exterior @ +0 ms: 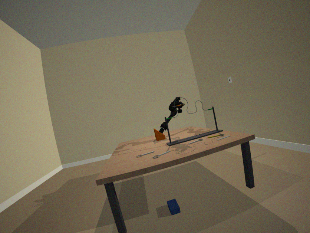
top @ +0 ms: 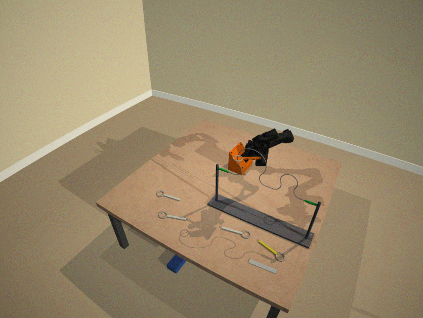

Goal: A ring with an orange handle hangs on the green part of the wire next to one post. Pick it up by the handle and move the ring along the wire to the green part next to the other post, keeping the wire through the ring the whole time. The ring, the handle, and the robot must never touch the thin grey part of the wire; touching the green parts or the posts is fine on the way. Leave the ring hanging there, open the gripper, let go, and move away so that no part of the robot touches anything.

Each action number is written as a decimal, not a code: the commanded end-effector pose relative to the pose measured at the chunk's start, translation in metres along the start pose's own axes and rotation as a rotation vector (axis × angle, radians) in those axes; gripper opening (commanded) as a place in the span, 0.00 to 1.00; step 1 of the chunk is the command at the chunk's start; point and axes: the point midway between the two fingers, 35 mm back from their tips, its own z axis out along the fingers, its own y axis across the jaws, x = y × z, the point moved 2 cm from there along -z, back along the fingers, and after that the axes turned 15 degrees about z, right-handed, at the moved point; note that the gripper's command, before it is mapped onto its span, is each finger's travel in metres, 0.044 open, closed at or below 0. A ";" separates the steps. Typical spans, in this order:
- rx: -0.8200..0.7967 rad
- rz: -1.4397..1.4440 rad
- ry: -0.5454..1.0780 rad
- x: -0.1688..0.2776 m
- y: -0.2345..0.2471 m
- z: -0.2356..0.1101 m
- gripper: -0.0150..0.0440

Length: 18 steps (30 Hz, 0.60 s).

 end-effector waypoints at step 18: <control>-0.116 0.224 0.056 -0.001 0.007 -0.002 0.00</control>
